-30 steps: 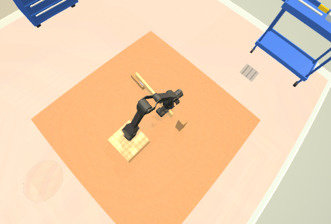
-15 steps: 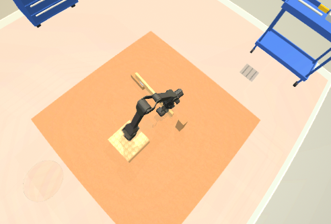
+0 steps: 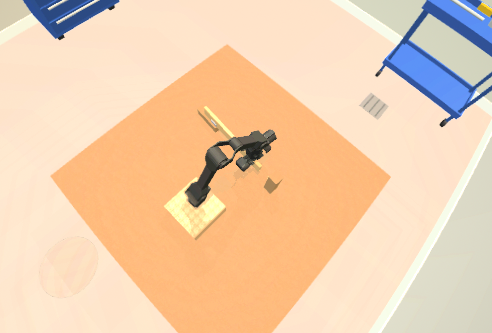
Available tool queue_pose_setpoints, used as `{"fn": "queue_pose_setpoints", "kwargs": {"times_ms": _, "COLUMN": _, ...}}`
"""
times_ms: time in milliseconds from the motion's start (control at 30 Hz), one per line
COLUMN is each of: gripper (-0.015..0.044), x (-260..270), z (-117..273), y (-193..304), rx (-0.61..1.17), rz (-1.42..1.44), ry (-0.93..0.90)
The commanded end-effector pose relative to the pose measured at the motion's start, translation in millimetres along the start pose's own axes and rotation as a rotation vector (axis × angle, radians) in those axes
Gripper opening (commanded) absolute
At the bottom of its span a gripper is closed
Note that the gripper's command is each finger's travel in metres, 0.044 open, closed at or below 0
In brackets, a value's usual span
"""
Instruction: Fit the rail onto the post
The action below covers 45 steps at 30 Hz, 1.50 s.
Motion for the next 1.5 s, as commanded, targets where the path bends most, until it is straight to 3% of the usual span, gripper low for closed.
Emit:
{"fn": "queue_pose_setpoints", "kwargs": {"times_ms": 0, "gripper": 0.0000, "x": -0.7, "z": 4.8, "y": -0.5, "rx": -0.009, "rz": -0.003, "ry": 0.010}}
{"fn": "queue_pose_setpoints", "kwargs": {"times_ms": 1467, "gripper": 0.0000, "x": 0.9, "z": -0.3, "y": -0.6, "rx": -0.009, "rz": -0.003, "ry": 0.010}}
Point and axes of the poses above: the point midway between the two fingers, 35 mm back from their tips, its own z axis back along the fingers, its own x axis across the jaws, y = z × x, the point moved 9 cm from there along z, back along the fingers, and after that the axes turned 2 degrees about z, right-handed, at the moved point
